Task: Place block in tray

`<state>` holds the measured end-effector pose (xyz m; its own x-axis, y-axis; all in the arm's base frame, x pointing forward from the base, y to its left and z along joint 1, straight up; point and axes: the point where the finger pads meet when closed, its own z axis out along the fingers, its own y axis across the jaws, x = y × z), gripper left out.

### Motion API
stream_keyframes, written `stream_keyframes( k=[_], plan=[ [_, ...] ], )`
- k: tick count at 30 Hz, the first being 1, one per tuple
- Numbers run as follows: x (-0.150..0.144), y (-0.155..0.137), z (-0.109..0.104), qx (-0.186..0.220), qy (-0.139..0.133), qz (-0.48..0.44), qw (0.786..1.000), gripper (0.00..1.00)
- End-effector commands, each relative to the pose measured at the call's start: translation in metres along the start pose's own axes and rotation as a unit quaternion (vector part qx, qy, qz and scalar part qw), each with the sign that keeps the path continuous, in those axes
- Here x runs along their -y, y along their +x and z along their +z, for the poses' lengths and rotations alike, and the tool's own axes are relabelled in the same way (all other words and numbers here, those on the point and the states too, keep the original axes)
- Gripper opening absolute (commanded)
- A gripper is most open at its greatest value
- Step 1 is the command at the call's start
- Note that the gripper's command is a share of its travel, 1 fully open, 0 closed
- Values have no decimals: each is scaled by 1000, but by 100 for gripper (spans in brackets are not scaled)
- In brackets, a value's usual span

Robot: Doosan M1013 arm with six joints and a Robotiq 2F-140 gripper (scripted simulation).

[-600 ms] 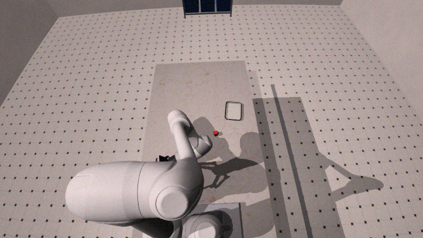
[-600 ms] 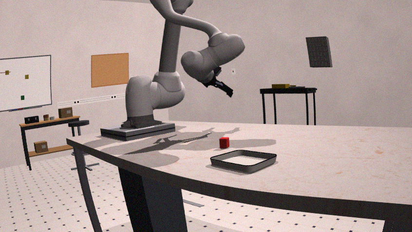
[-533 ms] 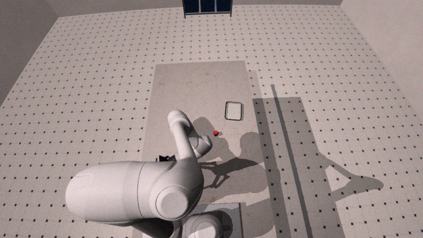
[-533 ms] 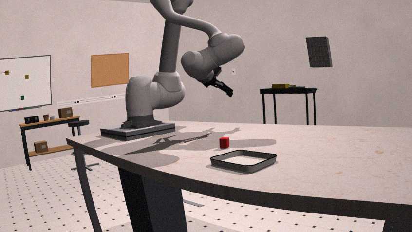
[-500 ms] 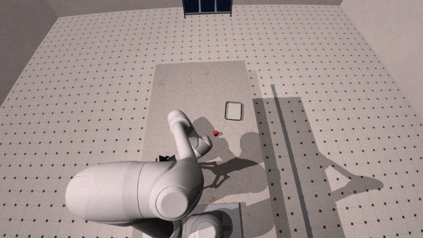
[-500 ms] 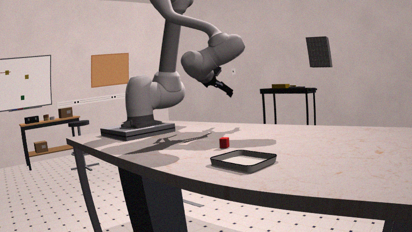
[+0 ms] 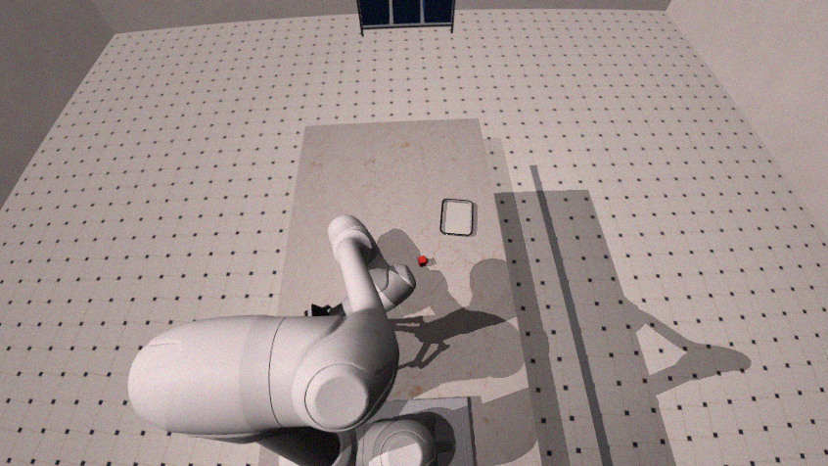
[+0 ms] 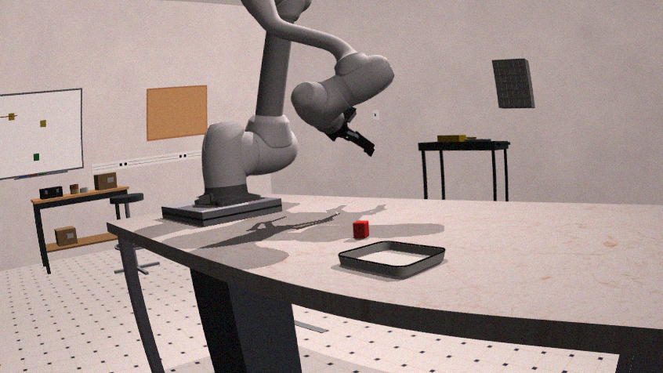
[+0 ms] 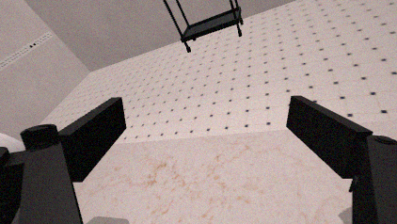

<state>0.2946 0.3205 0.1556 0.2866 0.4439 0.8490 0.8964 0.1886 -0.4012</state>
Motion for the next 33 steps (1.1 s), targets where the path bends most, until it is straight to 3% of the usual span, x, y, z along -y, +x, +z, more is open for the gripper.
stream_keyframes(
  k=[1,4,7,10,14,16,17,18,20,21,22,23,26,27,28,29,30,31,33],
  plan=[
    [-1,0,-1,2,1,-3,1000,36],
    [-9,-6,-16,22,13,-30,999,36],
    [-34,-23,-59,80,47,-108,990,36],
    [-62,-42,-107,143,84,-195,967,36],
    [-99,-67,-170,220,128,-300,919,36],
    [-99,-67,-170,220,128,-300,919,36],
    [-119,-80,-204,265,155,-362,880,36],
    [-130,-87,-222,282,163,-382,865,36],
    [-138,-93,-237,303,178,-414,839,36],
    [-152,-103,-262,328,192,-446,810,36],
    [-156,-106,-268,339,198,-462,795,36],
    [-169,-114,-290,359,210,-488,767,36],
    [-190,-129,-326,398,233,-543,702,36],
    [-202,-137,-347,416,243,-566,669,36],
    [-205,-139,-352,421,246,-575,657,36],
    [-219,-149,-374,440,257,-600,617,36],
    [-219,-149,-374,441,257,-601,615,36],
    [-230,-156,-393,457,267,-622,577,36],
    [-230,-156,-393,457,267,-622,577,36]
  ],
)
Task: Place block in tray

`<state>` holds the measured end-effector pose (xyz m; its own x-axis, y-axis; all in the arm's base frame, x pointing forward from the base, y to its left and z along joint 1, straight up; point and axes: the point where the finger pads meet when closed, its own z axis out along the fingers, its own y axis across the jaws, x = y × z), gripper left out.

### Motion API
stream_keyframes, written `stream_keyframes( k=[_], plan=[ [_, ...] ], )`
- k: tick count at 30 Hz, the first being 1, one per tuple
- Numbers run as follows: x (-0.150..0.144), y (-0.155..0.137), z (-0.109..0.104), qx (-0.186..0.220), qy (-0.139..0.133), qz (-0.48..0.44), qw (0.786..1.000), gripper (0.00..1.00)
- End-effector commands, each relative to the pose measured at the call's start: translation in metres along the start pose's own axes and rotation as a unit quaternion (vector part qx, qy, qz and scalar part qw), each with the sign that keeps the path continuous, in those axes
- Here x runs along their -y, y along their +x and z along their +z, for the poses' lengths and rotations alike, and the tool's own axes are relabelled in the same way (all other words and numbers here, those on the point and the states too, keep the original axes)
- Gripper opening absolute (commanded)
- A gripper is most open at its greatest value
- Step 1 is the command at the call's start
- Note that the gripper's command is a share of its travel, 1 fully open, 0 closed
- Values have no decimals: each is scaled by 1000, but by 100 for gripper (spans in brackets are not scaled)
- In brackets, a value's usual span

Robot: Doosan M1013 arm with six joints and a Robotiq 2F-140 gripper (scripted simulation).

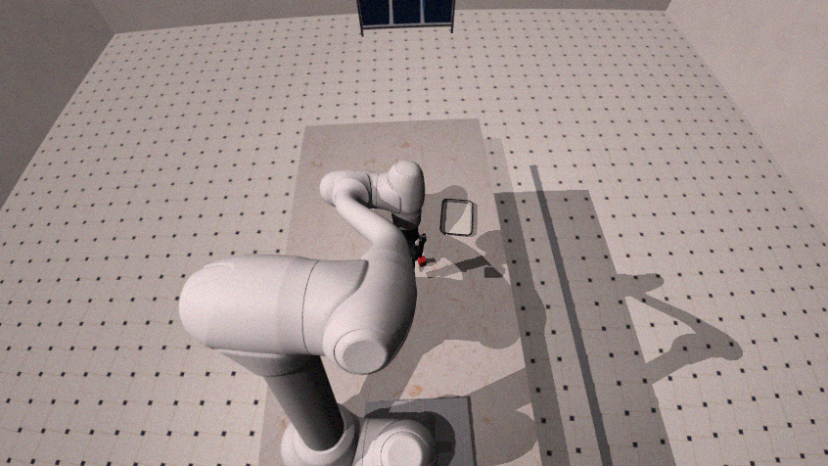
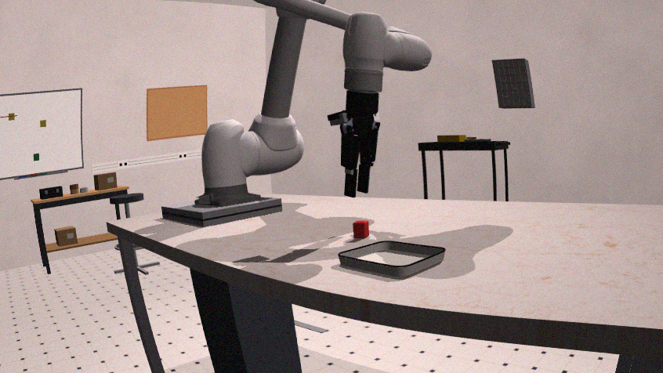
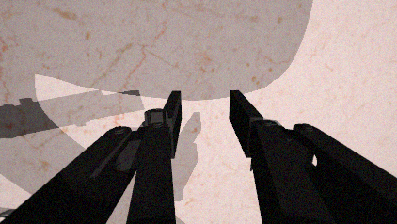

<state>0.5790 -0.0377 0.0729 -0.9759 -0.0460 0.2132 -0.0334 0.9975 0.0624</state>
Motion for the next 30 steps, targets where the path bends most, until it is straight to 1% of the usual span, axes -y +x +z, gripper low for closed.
stream_keyframes(
  k=[1,3,6,30],
  plan=[
    [29,-22,4,49,15,-55,997,36],
    [50,-39,4,80,33,-95,992,36],
    [64,-49,4,98,45,-120,987,36],
    [65,-49,4,100,46,-122,986,36]
  ],
)
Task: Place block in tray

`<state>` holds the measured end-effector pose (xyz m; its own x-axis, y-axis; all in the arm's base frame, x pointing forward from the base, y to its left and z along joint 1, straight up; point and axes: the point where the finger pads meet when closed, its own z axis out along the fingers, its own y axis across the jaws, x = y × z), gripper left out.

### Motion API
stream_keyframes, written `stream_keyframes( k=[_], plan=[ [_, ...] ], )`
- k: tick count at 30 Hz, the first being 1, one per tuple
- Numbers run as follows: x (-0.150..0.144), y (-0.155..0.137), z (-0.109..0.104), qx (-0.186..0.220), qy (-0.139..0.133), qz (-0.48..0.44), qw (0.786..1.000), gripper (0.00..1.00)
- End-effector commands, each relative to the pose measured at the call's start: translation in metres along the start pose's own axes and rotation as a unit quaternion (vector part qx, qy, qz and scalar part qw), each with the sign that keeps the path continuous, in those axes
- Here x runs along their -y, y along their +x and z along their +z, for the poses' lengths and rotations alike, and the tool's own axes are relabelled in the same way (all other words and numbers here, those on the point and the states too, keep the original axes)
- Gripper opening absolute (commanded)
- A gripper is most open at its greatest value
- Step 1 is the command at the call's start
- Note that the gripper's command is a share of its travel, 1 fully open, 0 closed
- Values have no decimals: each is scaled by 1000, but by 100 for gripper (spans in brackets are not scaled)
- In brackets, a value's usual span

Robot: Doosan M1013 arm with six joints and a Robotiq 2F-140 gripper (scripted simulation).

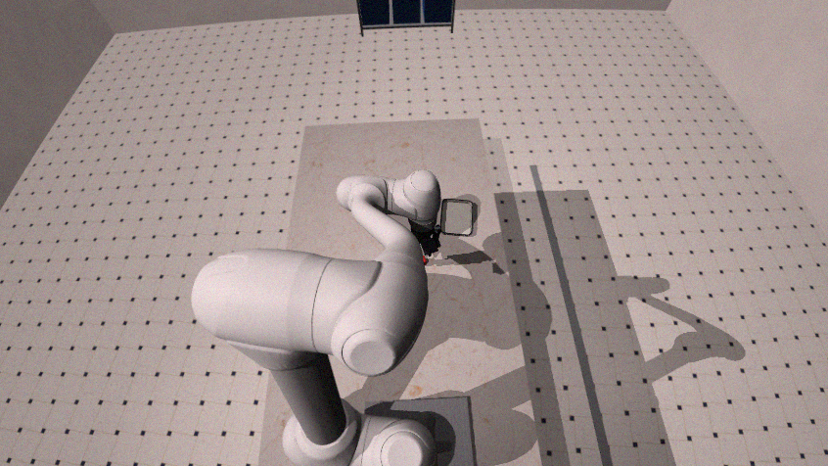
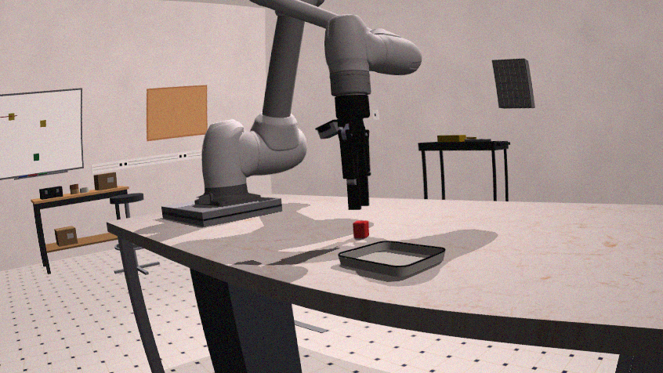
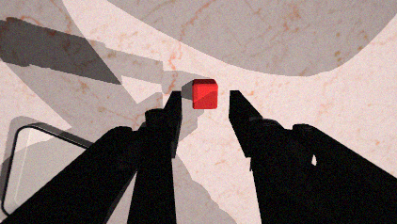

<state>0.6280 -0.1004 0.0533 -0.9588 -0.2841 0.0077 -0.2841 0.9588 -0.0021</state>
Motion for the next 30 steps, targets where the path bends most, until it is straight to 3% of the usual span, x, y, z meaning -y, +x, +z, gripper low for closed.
stream_keyframes(
  k=[1,30],
  plan=[
    [0,-1,-1,1,0,0,1000,36],
    [-1,-1,19,3,-3,0,1000,36]
  ],
)
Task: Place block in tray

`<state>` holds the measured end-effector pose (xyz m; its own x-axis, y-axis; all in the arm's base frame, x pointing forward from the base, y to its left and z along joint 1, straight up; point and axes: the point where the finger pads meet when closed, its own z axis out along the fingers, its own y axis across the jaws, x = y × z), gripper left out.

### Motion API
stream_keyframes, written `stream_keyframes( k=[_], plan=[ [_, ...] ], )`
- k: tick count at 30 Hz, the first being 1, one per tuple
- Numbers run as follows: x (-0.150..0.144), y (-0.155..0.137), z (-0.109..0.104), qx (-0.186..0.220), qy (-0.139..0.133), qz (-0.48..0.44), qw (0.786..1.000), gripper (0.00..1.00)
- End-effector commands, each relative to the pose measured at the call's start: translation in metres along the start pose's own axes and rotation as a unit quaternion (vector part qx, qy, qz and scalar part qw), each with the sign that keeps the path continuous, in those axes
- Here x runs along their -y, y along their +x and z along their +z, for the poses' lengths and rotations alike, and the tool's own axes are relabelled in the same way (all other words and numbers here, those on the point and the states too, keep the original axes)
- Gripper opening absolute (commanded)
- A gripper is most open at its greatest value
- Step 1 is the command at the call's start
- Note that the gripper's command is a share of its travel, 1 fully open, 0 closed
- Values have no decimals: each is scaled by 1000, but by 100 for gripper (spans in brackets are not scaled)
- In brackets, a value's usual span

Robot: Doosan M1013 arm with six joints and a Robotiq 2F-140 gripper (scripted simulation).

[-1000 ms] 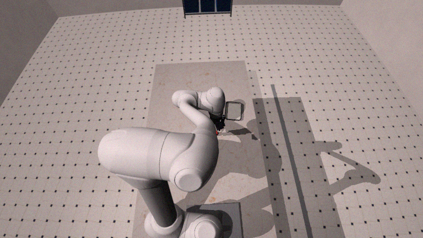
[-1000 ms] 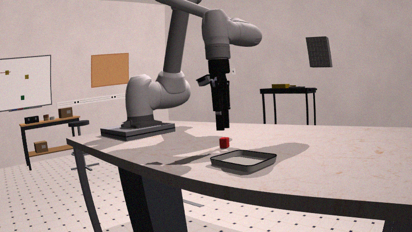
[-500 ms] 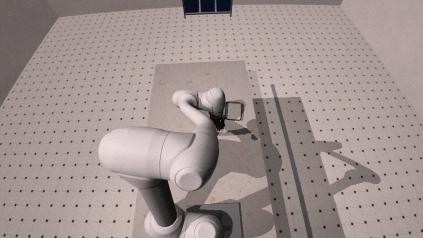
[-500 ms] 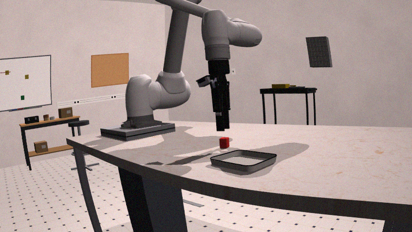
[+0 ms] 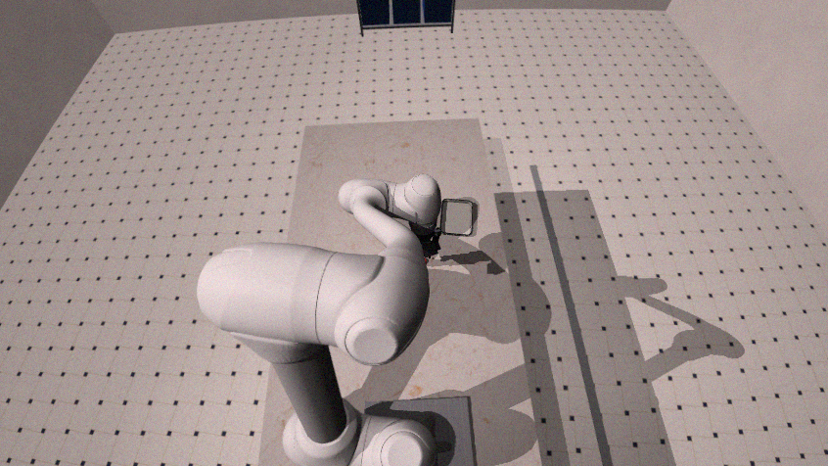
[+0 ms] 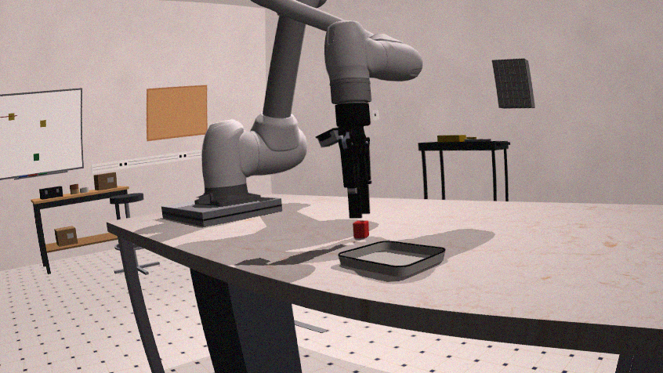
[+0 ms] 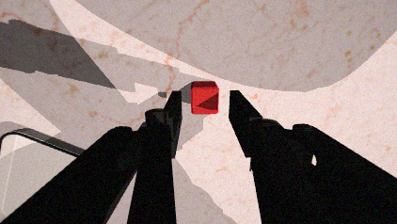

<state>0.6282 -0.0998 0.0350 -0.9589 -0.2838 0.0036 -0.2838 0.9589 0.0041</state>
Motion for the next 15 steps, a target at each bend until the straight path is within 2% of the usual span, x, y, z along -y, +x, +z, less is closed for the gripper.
stream_keyframes(
  k=[1,15],
  plan=[
    [0,-1,2,1,0,0,1000,36],
    [0,-1,7,1,0,0,1000,36]
  ],
)
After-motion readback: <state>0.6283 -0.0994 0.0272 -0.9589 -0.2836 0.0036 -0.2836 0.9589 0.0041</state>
